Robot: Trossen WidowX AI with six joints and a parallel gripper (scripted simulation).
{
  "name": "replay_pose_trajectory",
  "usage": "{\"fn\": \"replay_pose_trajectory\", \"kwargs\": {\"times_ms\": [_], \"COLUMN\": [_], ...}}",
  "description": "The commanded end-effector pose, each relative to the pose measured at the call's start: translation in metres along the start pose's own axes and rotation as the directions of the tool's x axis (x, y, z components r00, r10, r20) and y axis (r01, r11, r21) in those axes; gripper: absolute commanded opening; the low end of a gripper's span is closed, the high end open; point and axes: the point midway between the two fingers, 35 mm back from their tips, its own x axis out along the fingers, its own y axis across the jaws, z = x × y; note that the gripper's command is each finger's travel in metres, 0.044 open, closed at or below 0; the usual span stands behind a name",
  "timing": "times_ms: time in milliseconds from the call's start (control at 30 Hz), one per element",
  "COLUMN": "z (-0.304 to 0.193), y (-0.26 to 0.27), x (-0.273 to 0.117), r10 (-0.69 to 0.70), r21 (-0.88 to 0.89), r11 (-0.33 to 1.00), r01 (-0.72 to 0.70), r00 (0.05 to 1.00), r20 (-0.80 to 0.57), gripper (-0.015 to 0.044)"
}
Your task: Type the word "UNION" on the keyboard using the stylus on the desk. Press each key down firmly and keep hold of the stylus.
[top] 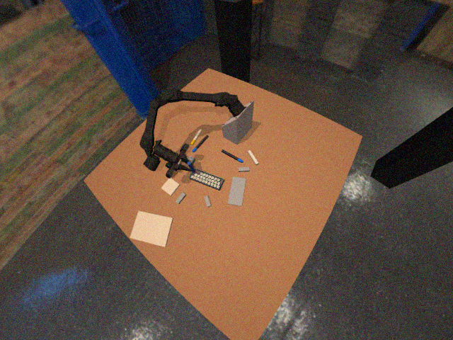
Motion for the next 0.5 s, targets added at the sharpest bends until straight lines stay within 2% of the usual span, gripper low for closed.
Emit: {"fn": "replay_pose_trajectory", "kwargs": {"times_ms": [0, 467], "z": [0.001, 0.0055], "y": [-0.001, -0.0011], "x": [0.0014, 0.004], "r10": [-0.004, -0.004], "r21": [-0.003, -0.003], "r11": [1.0, 1.0], "r01": [0.004, 0.004], "r00": [1.0, 1.0], "r20": [0.003, 0.003], "gripper": [0.0081, 0.0081]}}
